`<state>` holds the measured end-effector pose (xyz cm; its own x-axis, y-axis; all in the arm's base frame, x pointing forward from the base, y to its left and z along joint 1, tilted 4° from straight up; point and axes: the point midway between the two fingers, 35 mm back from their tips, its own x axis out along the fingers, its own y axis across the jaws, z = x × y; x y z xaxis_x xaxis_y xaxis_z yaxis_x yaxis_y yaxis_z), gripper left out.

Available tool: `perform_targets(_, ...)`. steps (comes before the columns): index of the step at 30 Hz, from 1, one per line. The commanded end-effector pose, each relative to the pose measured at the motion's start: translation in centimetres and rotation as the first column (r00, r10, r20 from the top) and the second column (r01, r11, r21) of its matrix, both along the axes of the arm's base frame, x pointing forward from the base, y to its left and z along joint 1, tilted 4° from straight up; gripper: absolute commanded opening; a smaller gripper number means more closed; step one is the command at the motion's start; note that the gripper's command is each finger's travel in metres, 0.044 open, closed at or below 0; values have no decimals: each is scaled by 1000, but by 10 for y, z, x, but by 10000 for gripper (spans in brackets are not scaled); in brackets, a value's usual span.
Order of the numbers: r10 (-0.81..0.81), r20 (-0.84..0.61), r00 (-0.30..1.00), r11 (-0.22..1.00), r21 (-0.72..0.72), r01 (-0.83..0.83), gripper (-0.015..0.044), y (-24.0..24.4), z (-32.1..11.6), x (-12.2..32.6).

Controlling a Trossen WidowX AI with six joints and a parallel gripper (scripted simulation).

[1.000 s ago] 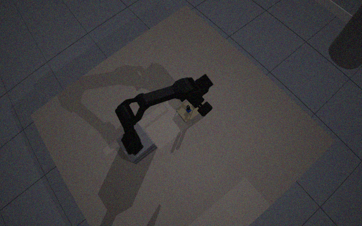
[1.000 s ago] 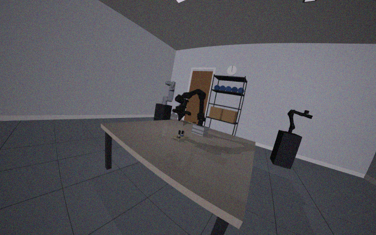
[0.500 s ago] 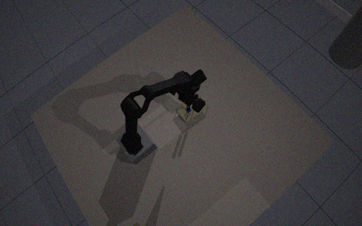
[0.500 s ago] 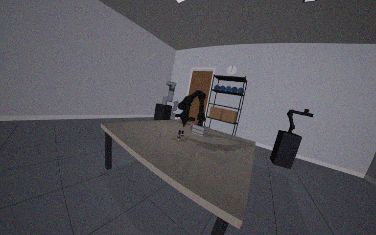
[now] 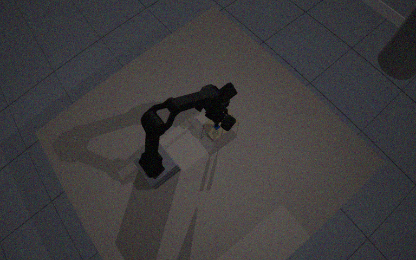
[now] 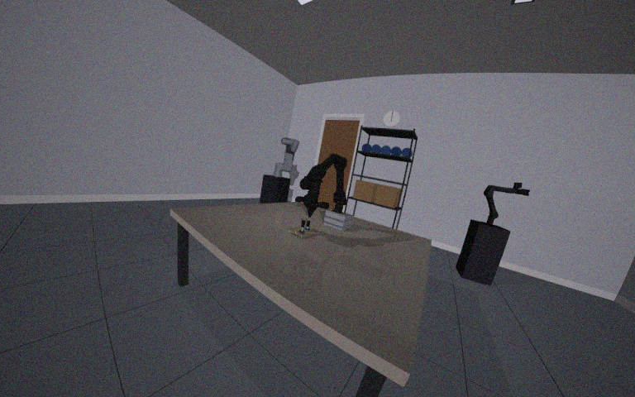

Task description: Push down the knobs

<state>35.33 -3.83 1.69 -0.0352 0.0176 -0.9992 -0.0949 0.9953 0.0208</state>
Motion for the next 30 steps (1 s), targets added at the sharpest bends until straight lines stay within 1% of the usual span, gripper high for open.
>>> perform_targets(1, 7, -6, 1000, 1000, -4, -7, 0, 0, -8, -2)
perform_targets(7, 7, -6, 1000, 1000, -4, -7, 0, 0, -17, -2)
perform_targets(30, 7, -6, 1000, 1000, -4, -7, 0, 0, -20, -2)
